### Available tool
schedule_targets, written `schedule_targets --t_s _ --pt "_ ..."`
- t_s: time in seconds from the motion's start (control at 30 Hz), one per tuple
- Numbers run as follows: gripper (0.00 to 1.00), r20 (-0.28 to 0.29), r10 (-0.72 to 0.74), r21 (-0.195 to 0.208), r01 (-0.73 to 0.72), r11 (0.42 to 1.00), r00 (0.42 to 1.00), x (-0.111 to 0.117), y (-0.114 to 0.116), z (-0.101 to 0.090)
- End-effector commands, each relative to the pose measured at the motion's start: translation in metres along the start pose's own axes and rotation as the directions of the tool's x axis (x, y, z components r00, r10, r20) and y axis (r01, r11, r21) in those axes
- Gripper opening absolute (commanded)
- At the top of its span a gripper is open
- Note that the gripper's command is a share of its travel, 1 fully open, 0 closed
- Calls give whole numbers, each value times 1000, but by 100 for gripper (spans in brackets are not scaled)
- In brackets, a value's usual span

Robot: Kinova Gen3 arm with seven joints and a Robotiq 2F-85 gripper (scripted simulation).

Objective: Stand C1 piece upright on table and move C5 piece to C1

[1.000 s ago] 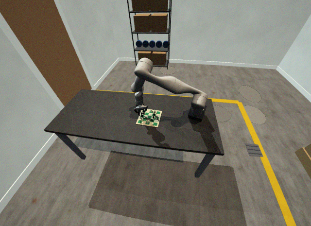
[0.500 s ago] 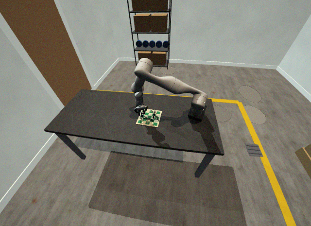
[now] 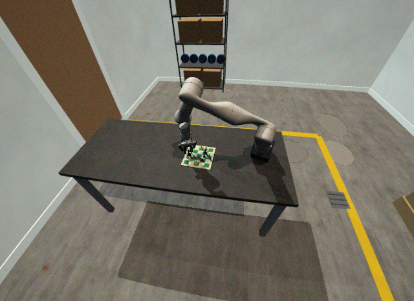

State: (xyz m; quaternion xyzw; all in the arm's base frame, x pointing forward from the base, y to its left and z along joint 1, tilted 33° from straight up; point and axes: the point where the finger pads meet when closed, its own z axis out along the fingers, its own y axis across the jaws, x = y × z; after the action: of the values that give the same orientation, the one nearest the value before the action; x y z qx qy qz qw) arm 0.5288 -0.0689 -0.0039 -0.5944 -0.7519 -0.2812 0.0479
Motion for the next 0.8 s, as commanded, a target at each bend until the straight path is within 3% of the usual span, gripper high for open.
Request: schedule_targets --t_s 0.0,0.17,0.2,0.77 --pt "41 1 0 -1 0 1000 1000 -1 0 -1" --pt "41 1 0 -1 0 1000 1000 -1 0 -1" --pt "0 1 0 -1 0 1000 1000 -1 0 -1" --pt "0 1 0 -1 0 1000 1000 -1 0 -1"
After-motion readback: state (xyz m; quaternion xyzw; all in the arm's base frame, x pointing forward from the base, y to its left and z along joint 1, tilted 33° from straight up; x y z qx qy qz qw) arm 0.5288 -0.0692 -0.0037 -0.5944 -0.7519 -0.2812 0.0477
